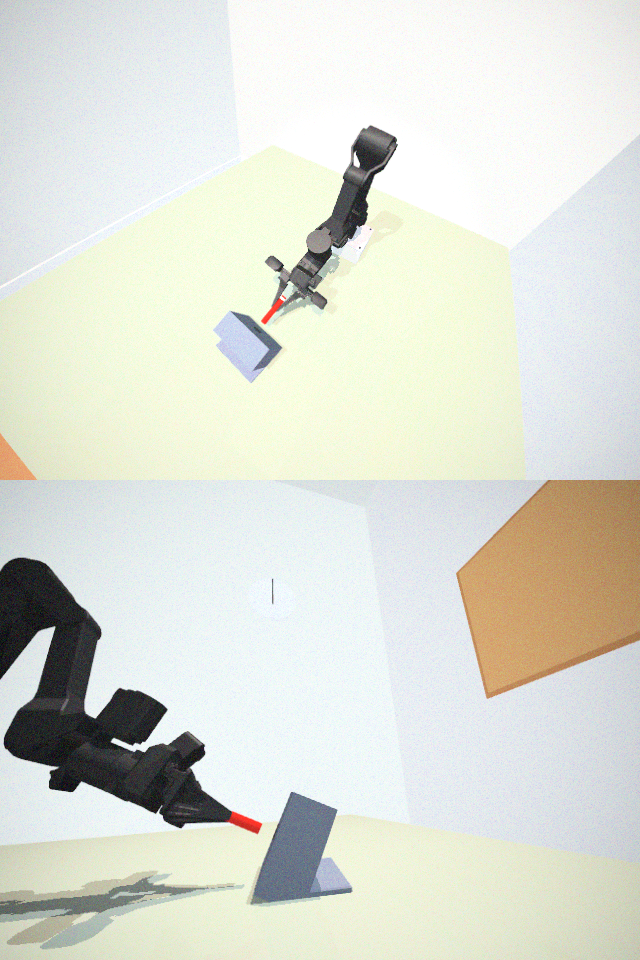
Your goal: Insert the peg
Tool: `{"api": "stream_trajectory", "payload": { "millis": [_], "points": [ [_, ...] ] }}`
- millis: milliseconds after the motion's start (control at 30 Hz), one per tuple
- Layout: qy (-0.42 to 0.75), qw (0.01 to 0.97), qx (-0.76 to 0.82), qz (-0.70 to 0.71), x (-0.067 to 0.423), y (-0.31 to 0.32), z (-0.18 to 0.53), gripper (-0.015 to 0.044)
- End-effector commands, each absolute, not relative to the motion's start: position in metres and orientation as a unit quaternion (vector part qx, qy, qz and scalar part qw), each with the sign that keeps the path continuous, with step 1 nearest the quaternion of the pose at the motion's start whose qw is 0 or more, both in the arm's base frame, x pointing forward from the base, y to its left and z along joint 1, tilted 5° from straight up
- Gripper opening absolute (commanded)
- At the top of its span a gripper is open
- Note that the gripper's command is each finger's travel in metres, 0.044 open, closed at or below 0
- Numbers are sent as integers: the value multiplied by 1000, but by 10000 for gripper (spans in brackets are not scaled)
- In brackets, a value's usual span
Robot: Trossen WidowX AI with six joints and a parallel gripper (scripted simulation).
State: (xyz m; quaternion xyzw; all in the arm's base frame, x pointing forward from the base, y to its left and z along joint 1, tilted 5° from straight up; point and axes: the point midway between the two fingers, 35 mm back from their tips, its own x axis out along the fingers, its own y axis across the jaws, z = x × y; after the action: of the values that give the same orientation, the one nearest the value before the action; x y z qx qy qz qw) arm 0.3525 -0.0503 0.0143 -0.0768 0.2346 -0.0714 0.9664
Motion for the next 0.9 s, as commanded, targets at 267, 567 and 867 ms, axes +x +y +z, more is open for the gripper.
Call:
{"api": "stream_trajectory", "payload": {
  "millis": [267, 567, 867],
  "points": [
    [230, 968, -78, -70, 366, -52, 11, 0],
    [233, 967, -76, -72, 362, -52, 10, 0],
    [233, 967, -76, -72, 363, -52, 11, 0]
  ]
}}
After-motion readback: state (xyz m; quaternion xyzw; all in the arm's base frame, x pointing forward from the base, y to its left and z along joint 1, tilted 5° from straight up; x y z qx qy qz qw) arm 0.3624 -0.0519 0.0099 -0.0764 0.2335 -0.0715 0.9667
